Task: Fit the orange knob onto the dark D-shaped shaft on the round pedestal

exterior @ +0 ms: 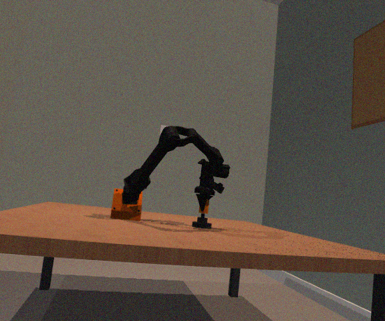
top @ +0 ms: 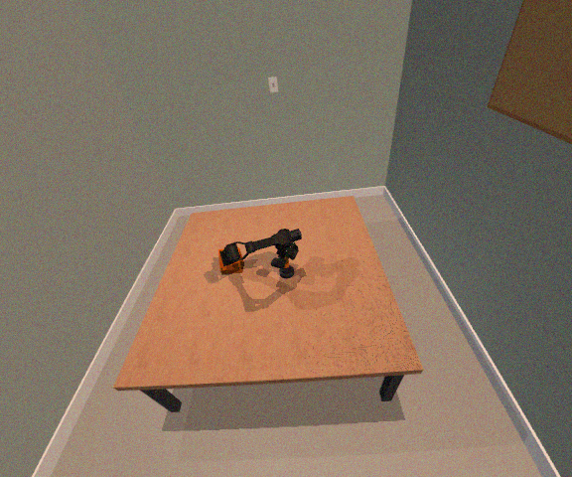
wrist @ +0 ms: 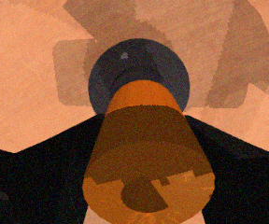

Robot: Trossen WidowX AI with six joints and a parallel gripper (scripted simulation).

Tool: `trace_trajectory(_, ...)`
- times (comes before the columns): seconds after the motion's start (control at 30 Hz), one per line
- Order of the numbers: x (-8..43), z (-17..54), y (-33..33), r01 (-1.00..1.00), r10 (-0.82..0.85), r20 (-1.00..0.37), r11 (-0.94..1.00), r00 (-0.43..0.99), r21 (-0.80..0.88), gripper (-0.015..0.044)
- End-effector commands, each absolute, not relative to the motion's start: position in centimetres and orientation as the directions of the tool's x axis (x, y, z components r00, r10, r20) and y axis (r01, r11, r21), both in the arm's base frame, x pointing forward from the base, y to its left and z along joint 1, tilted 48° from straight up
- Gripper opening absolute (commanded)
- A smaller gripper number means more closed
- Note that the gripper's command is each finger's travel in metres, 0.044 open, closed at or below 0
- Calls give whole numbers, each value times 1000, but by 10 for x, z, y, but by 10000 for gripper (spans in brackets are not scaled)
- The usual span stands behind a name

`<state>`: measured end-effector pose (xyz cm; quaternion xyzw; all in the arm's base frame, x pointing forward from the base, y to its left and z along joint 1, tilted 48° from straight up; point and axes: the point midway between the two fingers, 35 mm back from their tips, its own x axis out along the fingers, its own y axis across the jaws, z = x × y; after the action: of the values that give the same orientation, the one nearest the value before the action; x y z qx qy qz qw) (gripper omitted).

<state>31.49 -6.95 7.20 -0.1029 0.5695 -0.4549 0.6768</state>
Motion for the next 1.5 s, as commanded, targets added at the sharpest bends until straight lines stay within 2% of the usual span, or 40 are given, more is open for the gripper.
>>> trace_trajectory(0.0,317,72,-68,576,-734,-677,529,-58,-623,0)
trace_trajectory(1.07,313,58,-82,582,-731,-679,526,-64,-621,0)
trace_trajectory(1.47,313,58,-82,582,-731,-679,526,-64,-621,315)
